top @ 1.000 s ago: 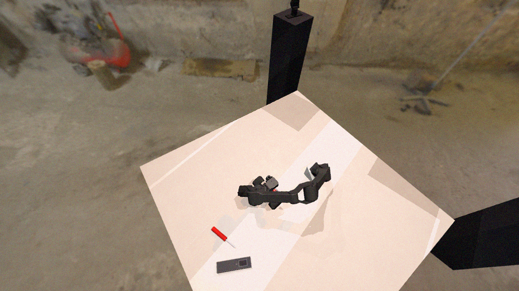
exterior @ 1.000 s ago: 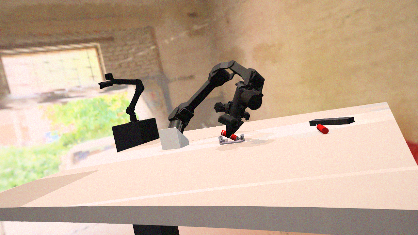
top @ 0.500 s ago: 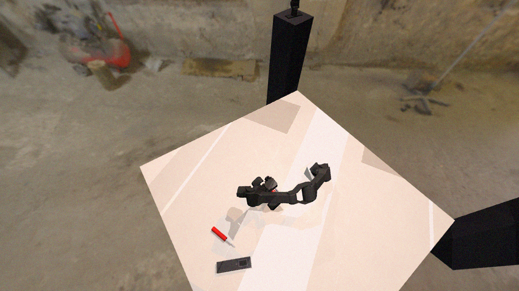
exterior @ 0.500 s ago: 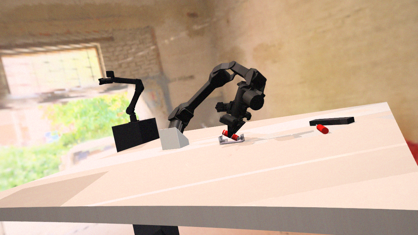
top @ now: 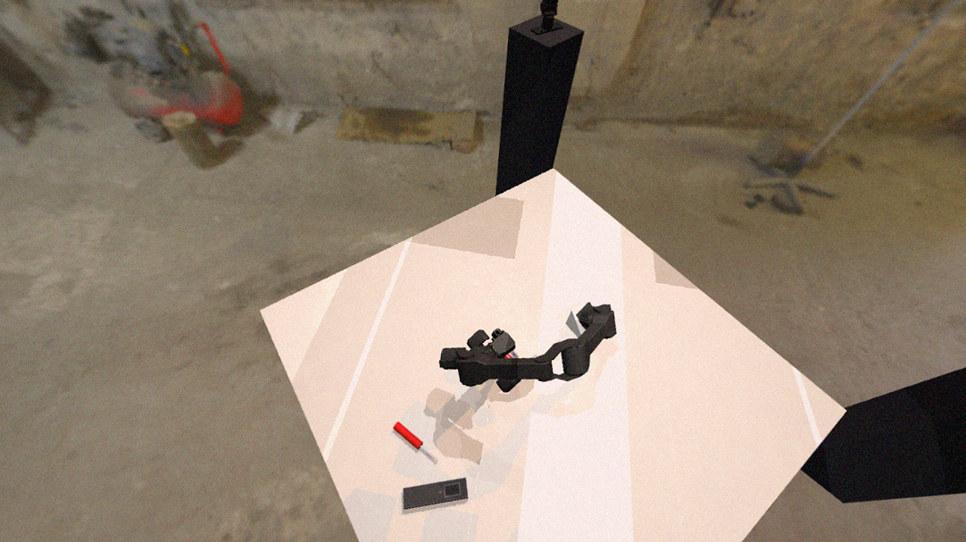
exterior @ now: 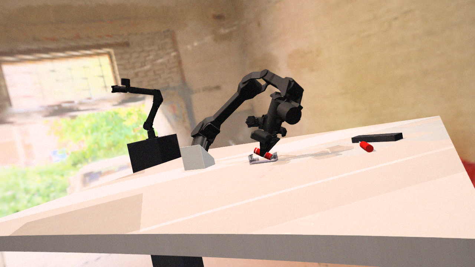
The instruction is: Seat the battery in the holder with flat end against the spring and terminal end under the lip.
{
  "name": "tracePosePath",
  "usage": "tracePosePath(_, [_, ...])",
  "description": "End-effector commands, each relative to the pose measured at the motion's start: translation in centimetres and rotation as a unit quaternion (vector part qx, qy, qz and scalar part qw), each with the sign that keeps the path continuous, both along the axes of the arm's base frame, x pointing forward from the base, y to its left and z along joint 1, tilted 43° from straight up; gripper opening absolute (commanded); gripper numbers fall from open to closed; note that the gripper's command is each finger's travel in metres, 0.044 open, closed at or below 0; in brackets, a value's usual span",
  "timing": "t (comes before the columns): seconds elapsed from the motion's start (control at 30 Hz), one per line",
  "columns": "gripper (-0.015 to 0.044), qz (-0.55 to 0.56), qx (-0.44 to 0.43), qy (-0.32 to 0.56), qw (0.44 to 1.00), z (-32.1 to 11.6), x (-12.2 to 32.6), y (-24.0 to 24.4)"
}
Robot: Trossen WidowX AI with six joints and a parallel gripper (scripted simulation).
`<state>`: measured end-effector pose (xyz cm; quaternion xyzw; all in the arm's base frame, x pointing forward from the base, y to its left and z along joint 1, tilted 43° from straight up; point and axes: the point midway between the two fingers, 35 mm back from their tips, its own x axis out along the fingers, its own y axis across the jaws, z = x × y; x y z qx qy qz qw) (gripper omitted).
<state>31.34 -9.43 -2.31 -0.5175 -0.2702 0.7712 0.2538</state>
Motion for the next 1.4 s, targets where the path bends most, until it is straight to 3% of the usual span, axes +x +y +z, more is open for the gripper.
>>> tracePosePath(0.0, [0.0071, -0.013, -0.003, -0.015, 1.0, -0.05, 0.47, -0.05])
tracePosePath(1.37, [0.0071, -0.079, -0.019, -0.082, 0.993, -0.73, 0.09, 0.19])
